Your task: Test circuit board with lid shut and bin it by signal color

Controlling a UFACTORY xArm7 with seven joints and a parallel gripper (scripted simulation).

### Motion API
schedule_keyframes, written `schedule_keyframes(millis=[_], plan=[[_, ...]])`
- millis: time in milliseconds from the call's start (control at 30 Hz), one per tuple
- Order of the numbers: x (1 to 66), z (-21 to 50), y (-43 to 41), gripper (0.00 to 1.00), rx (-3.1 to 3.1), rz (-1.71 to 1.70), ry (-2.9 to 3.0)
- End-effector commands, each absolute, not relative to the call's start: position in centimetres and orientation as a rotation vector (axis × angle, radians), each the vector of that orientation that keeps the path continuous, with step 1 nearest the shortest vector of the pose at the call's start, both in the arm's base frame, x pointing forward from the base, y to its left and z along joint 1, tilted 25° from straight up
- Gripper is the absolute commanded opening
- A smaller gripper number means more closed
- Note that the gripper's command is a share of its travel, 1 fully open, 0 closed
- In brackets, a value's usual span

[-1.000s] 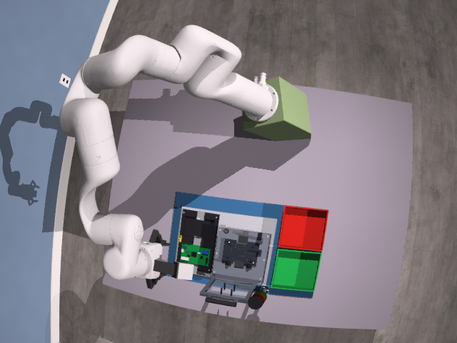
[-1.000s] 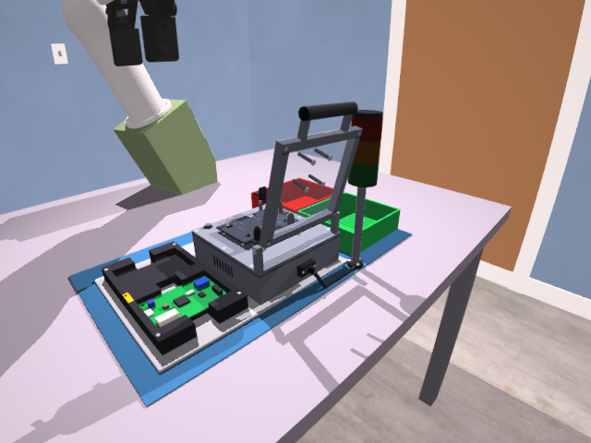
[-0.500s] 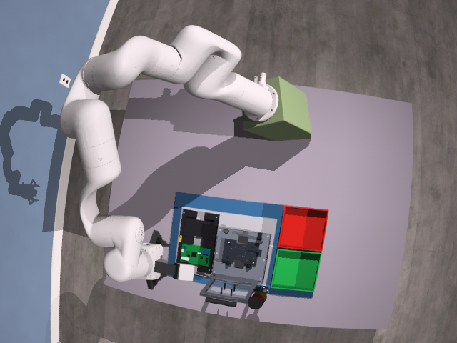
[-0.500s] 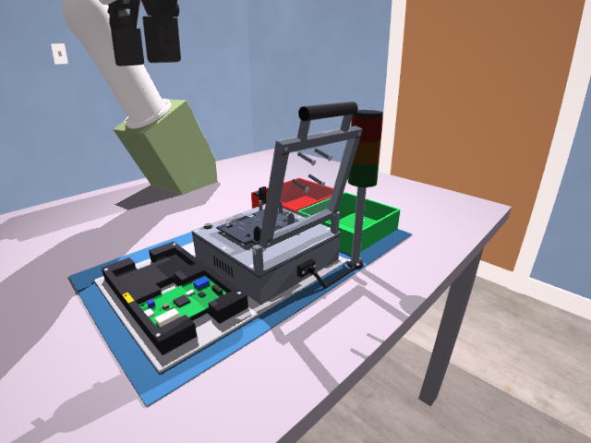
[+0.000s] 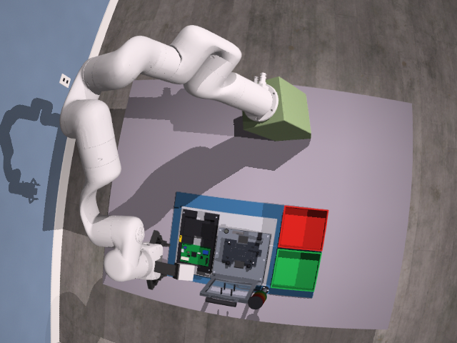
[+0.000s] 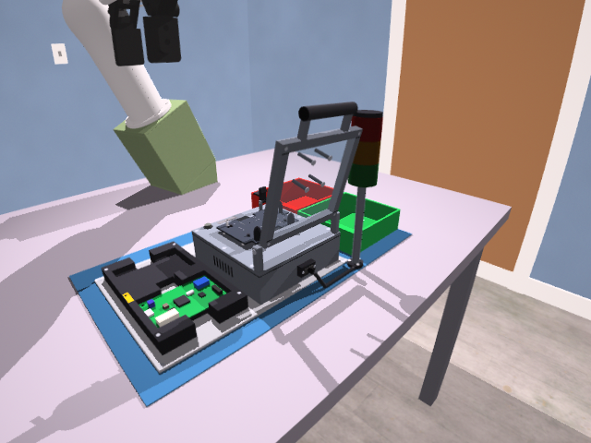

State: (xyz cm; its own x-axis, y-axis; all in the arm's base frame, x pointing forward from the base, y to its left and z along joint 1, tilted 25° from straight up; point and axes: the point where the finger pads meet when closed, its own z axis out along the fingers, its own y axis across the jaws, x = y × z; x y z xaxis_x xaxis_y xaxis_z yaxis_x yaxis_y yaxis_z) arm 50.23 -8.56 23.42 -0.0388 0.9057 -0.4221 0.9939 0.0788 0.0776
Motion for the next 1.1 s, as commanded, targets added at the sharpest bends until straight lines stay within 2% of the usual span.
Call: schedule_keyframes(millis=[0,367,1067], plan=[[50.4,23.3,-8.6,1.00,1.880,-0.332,2.003],[50.7,20.9,-9.7,1.00,1.880,-0.332,2.003],[52.0,9.5,-14.9,1.00,1.880,-0.332,2.003]])
